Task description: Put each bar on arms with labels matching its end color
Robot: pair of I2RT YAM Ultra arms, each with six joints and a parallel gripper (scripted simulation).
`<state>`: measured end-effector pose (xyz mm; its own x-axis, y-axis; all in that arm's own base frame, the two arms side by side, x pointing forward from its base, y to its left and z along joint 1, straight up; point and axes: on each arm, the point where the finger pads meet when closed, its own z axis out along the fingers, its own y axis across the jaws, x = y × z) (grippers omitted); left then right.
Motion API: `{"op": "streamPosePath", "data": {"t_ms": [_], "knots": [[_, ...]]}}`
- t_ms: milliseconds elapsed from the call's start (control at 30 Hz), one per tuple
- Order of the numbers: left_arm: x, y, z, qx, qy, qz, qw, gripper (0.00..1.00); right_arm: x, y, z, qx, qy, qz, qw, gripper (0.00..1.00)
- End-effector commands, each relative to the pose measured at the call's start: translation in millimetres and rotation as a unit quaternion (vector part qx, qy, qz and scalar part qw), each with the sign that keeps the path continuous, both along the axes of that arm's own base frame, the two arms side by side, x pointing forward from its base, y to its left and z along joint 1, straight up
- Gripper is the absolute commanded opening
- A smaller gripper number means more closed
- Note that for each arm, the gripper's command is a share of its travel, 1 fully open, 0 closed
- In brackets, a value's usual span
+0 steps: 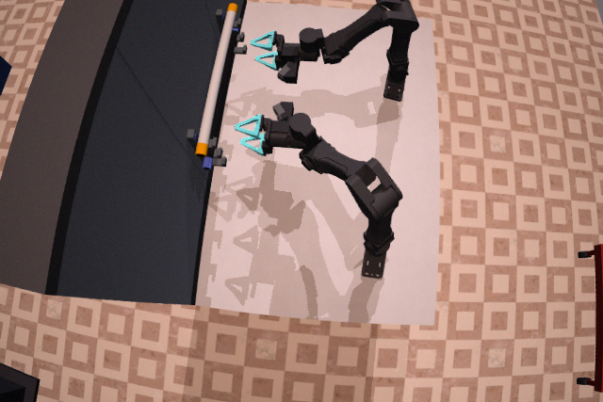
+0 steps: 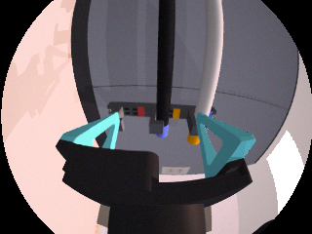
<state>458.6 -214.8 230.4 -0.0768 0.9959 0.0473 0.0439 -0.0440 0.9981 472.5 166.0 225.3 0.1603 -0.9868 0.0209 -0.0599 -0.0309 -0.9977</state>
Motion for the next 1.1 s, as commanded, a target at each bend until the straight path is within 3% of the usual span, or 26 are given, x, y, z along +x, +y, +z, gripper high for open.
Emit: {"op": "streamPosePath", "data": {"t_ms": [0,1067], "knots": [[3,3,34,-0.022,-0.022,0.002,1.0,1.0,3,-1,39,0.015,-0.03,0.0,0.999,1.0],[3,3,80,-0.022,-0.022,0.002,1.0,1.0,3,-1,85,0.015,-0.03,0.0,0.999,1.0]]}}
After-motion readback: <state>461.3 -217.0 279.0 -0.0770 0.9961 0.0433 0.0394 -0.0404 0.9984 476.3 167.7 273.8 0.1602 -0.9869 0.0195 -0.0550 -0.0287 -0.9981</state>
